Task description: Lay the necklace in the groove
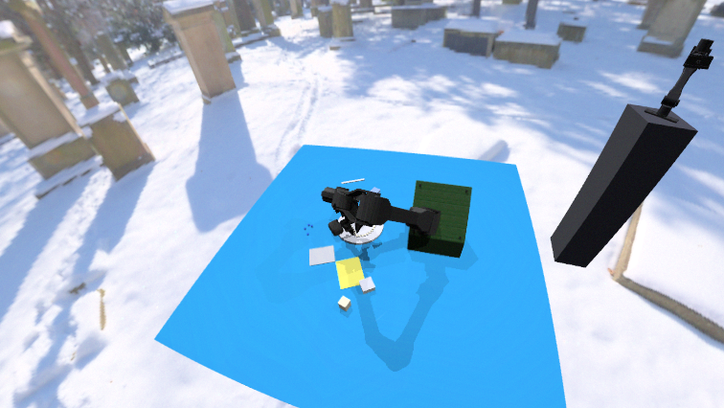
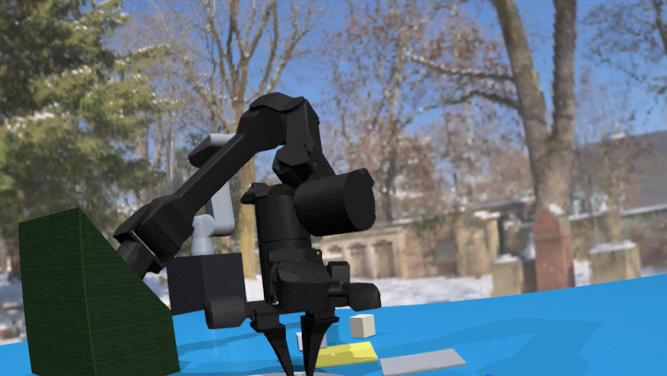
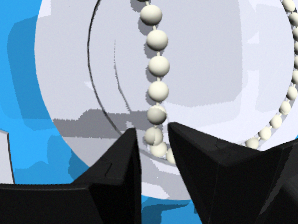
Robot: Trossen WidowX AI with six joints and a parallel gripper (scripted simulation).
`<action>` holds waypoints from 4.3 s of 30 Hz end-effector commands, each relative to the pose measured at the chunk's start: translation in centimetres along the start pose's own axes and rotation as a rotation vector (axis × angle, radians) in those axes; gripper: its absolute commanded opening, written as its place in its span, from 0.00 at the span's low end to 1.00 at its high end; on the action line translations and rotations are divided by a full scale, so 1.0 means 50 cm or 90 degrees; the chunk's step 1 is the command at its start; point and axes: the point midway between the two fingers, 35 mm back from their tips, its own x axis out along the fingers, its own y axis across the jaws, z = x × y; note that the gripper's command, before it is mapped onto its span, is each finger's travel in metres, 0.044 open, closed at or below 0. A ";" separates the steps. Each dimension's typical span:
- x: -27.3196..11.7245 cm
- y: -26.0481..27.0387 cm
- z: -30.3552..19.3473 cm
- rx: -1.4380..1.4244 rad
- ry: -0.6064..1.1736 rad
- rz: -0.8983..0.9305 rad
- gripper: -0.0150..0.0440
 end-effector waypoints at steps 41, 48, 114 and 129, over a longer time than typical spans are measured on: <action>-0.012 0.002 -0.004 0.005 0.003 0.002 0.25; -0.012 0.013 -0.009 0.004 0.004 0.002 0.25; -0.078 0.001 0.157 0.173 0.000 0.002 0.46; -0.045 0.003 0.154 0.169 0.000 0.004 0.46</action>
